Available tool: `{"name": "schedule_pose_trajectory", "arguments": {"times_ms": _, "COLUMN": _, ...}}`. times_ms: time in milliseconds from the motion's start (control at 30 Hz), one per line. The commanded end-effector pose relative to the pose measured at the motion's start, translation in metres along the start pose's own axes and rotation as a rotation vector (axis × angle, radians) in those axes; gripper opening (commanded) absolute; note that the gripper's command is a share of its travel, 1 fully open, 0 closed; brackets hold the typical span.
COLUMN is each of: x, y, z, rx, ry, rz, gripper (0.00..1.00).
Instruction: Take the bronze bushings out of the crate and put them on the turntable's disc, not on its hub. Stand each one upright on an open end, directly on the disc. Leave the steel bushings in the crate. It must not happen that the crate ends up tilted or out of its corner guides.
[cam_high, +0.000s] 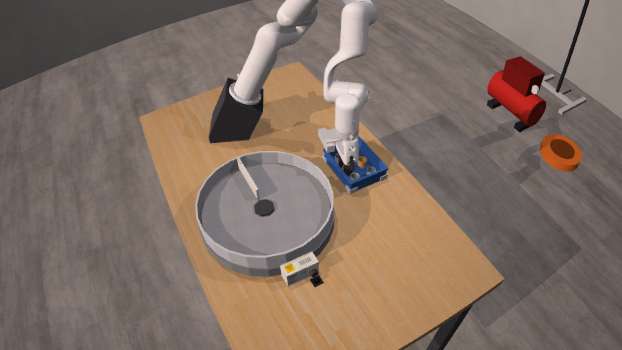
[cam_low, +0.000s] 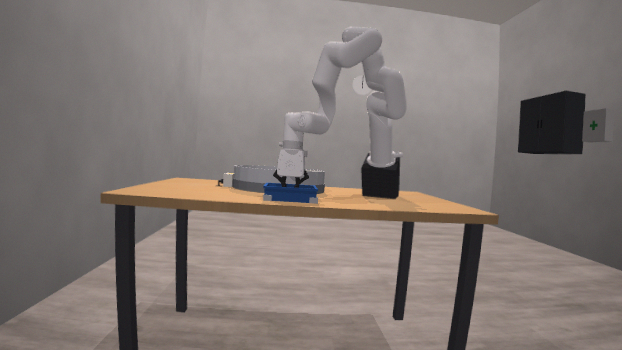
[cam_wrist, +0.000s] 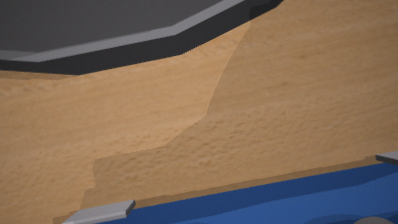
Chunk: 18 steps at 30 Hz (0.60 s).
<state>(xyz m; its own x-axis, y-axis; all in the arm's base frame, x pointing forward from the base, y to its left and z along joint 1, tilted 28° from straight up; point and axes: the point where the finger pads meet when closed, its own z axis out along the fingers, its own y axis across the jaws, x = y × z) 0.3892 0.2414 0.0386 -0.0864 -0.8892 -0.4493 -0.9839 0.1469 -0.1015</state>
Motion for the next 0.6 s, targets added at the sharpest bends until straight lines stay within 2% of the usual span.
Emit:
{"name": "schedule_pose_trajectory", "arguments": {"times_ms": 0, "x": -0.0005, "y": -0.0008, "z": -0.0006, "rx": 0.002, "ry": -0.001, "rz": 0.000, "gripper": 0.41}}
{"name": "schedule_pose_trajectory", "arguments": {"times_ms": 33, "x": -0.0005, "y": -0.0008, "z": -0.0006, "rx": 0.002, "ry": -0.001, "rz": 0.000, "gripper": 0.00}}
{"name": "schedule_pose_trajectory", "arguments": {"times_ms": 567, "x": -0.0005, "y": -0.0008, "z": -0.0006, "rx": 0.002, "ry": -0.001, "rz": 0.000, "gripper": 0.00}}
